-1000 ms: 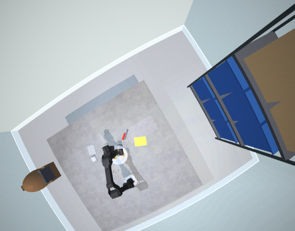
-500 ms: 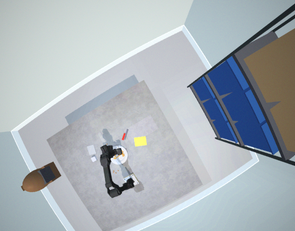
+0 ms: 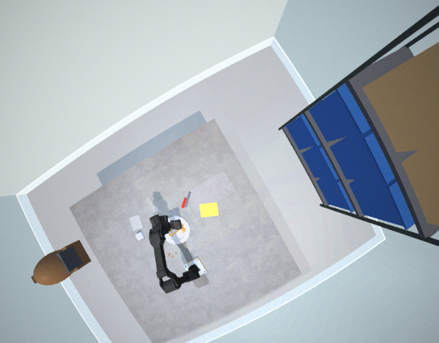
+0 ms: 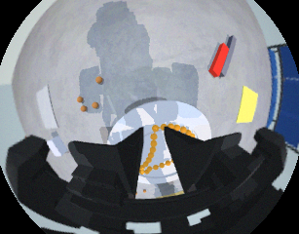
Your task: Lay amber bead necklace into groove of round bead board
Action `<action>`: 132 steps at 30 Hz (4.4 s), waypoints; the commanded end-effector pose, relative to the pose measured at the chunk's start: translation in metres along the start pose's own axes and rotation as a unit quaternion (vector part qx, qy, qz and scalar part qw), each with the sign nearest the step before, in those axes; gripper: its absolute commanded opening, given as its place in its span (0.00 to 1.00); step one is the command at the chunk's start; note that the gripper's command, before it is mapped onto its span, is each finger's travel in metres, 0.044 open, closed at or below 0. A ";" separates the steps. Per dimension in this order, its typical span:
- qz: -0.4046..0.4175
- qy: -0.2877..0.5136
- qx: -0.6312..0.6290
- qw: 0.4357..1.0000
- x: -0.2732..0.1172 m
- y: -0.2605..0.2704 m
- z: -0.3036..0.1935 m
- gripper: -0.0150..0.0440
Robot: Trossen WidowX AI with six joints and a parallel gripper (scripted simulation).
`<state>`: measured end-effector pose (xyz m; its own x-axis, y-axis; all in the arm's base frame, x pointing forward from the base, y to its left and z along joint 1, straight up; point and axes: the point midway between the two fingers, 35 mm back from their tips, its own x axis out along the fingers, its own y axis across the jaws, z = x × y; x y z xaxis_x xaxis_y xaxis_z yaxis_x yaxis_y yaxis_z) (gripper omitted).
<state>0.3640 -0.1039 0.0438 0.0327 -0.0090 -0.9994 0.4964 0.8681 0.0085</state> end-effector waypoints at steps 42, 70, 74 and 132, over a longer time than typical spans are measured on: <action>-0.001 0.000 0.074 0.997 -0.021 -0.001 -0.005 0.82; -0.001 0.000 0.144 0.990 -0.014 -0.002 -0.009 0.46; -0.001 0.000 0.145 0.989 -0.007 -0.002 -0.009 0.46; -0.001 0.001 0.146 0.989 -0.005 -0.003 -0.010 0.25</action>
<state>0.3530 -0.1008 0.0442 0.0241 -0.0065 -0.9997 0.7236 0.6901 0.0129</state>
